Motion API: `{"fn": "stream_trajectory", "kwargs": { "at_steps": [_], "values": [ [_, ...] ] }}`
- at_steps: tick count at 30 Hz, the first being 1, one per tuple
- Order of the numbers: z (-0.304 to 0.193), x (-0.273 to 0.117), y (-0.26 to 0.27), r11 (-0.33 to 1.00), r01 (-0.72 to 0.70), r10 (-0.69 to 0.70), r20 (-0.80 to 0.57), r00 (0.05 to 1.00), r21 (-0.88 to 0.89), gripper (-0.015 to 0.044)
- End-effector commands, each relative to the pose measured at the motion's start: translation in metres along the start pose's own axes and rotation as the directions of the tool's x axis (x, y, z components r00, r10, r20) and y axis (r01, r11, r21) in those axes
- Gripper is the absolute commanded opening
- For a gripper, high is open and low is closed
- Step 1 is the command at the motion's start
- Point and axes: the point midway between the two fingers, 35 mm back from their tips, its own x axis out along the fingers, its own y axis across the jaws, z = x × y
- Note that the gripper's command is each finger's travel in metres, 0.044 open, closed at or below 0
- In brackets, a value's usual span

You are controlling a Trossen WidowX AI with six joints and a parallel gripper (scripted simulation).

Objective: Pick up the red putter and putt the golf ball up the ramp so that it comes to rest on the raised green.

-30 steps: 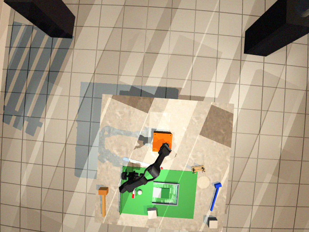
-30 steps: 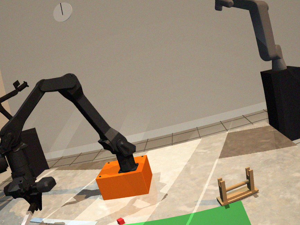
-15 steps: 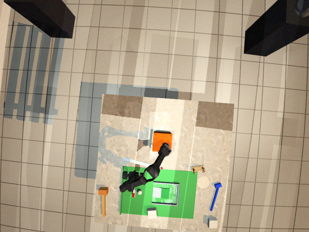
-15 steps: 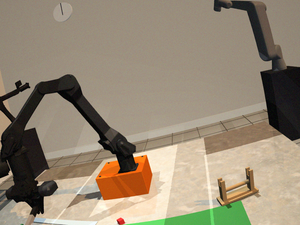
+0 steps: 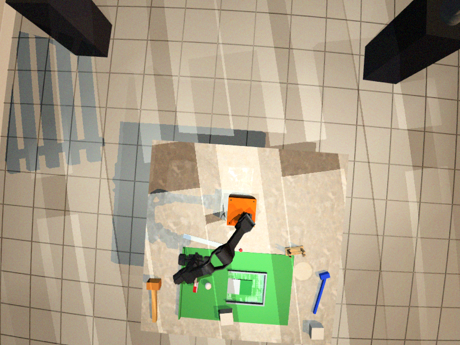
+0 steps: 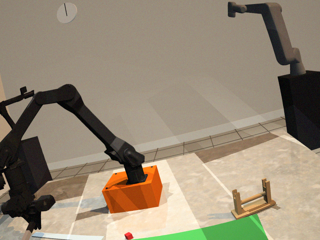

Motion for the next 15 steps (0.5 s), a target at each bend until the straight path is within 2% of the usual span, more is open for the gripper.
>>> {"fn": "stream_trajectory", "kwargs": {
  "at_steps": [1, 8, 15],
  "values": [
    [0.001, -0.001, -0.006, 1.000, 0.007, -0.007, 0.002, 1.000, -0.004, 0.0000],
    [0.002, -0.001, 0.006, 1.000, 0.001, -0.001, 0.000, 1.000, 0.000, 0.0000],
    [0.006, -0.001, 0.101, 1.000, -0.004, 0.004, 0.002, 1.000, -0.003, 0.0000]
  ]
}}
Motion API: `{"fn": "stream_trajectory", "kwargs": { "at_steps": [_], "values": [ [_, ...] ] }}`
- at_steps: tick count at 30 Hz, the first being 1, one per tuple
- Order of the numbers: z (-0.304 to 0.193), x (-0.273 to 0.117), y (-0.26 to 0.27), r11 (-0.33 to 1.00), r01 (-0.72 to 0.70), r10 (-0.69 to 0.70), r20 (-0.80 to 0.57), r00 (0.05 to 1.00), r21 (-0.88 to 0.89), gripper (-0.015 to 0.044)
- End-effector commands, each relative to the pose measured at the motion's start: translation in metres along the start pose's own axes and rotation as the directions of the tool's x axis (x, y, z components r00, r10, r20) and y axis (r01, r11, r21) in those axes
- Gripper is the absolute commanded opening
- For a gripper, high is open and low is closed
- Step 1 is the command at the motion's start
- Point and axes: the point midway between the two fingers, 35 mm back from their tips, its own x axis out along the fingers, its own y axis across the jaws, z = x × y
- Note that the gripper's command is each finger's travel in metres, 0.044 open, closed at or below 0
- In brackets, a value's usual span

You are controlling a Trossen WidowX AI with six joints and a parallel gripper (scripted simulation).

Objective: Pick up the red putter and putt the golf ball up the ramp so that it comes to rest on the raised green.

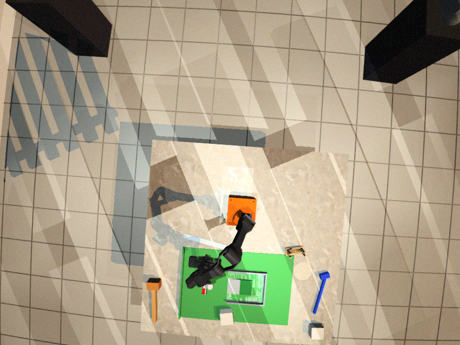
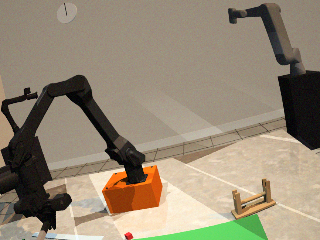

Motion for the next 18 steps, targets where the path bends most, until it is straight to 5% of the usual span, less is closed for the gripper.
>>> {"fn": "stream_trajectory", "kwargs": {
  "at_steps": [1, 9, 18],
  "values": [
    [-0.003, 0.000, 0.053, 1.000, -0.004, 0.004, 0.005, 1.000, -0.010, 0.0000],
    [-0.007, -0.004, 0.071, 1.000, -0.005, 0.005, 0.006, 1.000, -0.011, 0.0000],
    [-0.007, -0.055, 0.071, 1.000, -0.005, 0.005, 0.006, 1.000, -0.011, 0.0000]
  ]
}}
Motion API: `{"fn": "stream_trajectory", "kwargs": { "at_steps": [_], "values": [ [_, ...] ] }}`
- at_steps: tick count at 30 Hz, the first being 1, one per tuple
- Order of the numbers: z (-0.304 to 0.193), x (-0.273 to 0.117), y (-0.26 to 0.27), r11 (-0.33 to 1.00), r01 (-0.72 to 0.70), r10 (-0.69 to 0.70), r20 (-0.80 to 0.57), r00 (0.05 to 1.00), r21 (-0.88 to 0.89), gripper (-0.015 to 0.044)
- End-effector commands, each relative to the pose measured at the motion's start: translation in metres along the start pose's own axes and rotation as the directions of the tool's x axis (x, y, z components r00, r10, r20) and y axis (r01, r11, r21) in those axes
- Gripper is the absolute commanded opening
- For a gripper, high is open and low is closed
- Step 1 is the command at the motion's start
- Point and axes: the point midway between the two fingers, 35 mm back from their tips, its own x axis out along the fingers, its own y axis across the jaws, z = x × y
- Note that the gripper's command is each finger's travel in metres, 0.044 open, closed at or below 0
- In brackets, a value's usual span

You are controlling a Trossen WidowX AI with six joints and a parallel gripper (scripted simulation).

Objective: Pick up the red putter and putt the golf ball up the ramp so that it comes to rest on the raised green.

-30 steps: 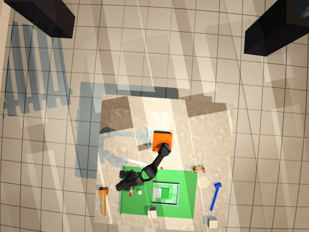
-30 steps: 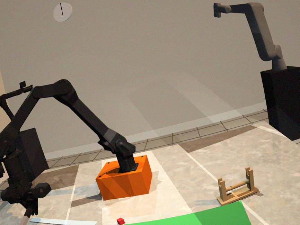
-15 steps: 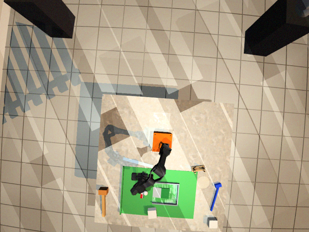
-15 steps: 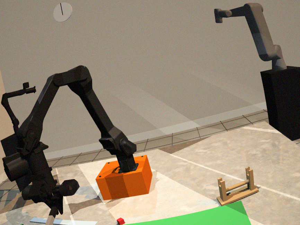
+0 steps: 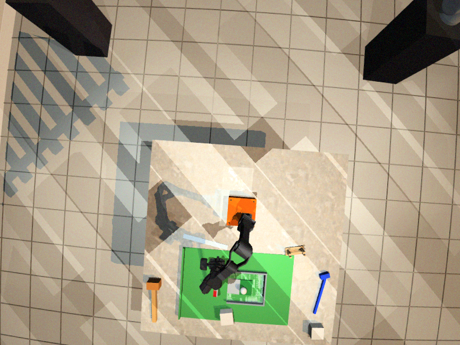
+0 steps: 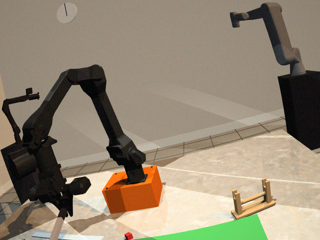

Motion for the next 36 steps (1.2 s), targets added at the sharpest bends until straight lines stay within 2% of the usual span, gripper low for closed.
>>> {"fn": "stream_trajectory", "kwargs": {
  "at_steps": [1, 36],
  "values": [
    [0.0019, -0.0246, -0.0009, 1.000, 0.012, -0.012, 0.018, 1.000, 0.004, 0.0000],
    [0.0017, -0.0186, -0.0008, 1.000, 0.010, -0.010, 0.016, 1.000, 0.000, 0.0000]
  ]
}}
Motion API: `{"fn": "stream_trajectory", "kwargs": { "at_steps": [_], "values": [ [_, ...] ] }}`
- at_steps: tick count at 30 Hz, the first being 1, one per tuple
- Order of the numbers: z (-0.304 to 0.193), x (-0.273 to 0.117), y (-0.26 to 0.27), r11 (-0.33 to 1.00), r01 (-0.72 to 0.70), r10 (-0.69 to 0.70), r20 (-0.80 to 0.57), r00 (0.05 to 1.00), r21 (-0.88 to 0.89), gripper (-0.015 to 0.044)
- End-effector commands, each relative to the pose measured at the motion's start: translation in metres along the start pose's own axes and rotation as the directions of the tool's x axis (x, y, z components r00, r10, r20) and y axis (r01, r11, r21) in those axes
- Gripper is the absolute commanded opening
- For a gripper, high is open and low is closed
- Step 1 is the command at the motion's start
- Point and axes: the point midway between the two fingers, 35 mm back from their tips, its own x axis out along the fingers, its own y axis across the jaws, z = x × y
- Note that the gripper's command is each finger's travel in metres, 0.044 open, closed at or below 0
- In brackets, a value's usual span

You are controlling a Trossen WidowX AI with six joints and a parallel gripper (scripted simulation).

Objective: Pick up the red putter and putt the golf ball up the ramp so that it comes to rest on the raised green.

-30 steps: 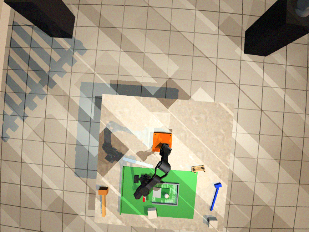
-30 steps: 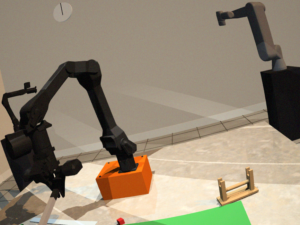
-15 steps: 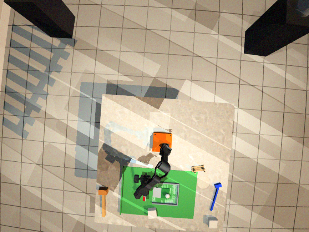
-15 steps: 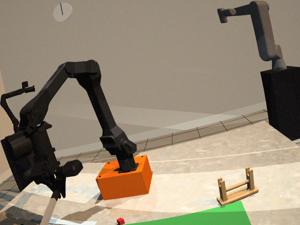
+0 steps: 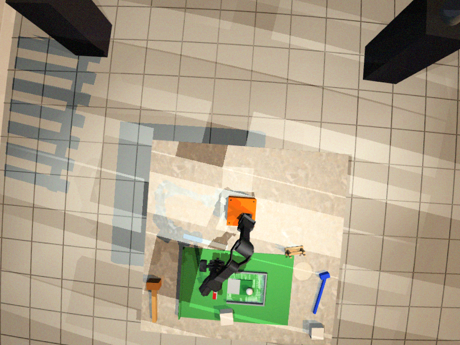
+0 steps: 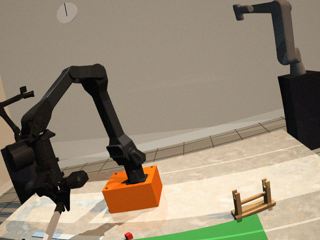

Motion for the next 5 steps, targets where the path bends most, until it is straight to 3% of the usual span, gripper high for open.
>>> {"fn": "stream_trajectory", "kwargs": {
  "at_steps": [1, 5],
  "values": [
    [0.0006, -0.0002, -0.0004, 1.000, 0.002, -0.002, 0.004, 1.000, 0.000, 0.0000],
    [0.0006, -0.0002, -0.0004, 1.000, 0.002, -0.002, 0.004, 1.000, 0.000, 0.0000]
  ]
}}
